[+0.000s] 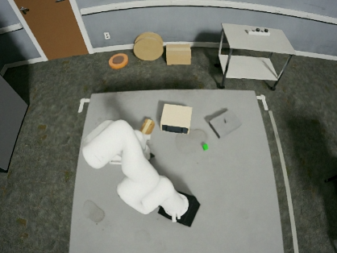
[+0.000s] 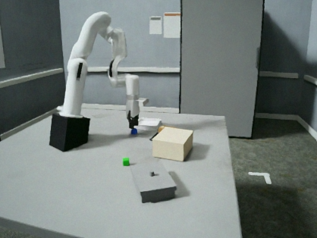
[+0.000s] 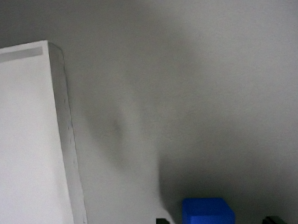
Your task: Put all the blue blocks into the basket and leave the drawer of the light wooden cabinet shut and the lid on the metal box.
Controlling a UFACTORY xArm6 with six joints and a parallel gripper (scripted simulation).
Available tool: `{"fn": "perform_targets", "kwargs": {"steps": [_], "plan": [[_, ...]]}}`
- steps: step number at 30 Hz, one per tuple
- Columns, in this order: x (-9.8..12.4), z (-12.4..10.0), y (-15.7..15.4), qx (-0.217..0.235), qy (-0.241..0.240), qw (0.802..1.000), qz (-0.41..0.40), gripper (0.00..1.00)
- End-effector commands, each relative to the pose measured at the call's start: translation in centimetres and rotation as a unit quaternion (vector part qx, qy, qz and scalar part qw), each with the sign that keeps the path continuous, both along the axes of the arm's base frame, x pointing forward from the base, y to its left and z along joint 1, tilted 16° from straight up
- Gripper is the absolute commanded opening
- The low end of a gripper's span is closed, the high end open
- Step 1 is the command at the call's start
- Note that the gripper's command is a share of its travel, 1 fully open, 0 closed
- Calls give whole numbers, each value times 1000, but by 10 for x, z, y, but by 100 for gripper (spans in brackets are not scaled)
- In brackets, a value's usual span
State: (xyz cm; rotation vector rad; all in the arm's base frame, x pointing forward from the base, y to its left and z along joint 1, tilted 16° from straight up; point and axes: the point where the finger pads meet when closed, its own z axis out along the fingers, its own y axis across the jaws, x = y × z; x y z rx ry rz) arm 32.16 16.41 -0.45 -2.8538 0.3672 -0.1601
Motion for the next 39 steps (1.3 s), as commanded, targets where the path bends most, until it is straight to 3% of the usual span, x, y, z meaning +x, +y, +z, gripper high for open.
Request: {"fn": "perform_targets", "kwargs": {"steps": [1, 39], "plan": [[1, 0, 0, 0, -1, 1000, 0, 55], [5, -27, 7, 0, -1, 1000, 0, 55]]}}
